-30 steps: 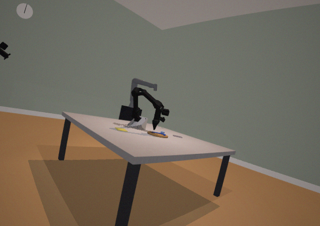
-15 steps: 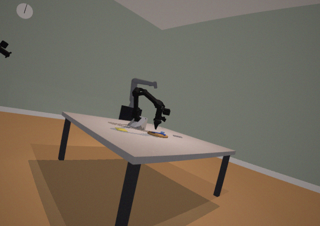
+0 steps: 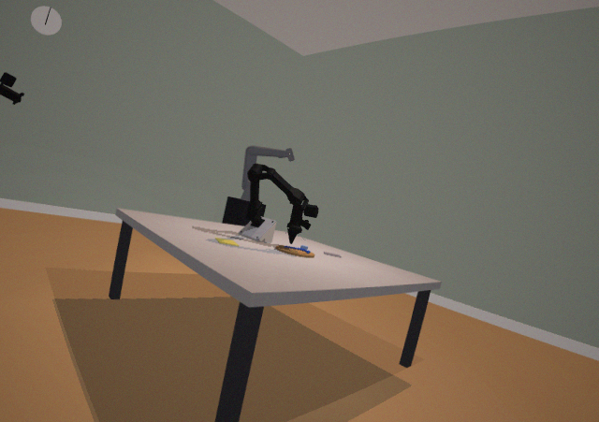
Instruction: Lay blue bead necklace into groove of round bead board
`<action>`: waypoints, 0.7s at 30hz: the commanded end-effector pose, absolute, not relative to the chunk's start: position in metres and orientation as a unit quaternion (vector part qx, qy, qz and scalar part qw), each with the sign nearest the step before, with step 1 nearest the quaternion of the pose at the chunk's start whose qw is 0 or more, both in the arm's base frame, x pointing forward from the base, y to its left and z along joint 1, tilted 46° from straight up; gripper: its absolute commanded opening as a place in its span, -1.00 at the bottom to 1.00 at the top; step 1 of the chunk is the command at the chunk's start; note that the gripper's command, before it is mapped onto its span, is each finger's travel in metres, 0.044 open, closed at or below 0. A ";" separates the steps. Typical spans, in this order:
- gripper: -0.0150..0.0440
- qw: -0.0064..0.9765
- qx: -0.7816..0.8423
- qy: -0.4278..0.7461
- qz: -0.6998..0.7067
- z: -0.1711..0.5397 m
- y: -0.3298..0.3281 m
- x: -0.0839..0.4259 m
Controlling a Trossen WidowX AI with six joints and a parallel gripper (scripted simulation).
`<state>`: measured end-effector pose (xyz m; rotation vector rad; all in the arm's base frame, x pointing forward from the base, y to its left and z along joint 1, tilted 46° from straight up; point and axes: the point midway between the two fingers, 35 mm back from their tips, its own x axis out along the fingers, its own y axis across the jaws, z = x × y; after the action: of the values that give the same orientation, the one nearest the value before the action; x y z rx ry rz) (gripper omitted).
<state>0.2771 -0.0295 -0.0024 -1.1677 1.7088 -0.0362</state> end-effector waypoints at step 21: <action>-0.44 0.504 -0.486 0.713 -0.014 -0.017 -0.045 0.274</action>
<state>0.2734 -0.0449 -0.0172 -1.1740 1.7231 -0.0344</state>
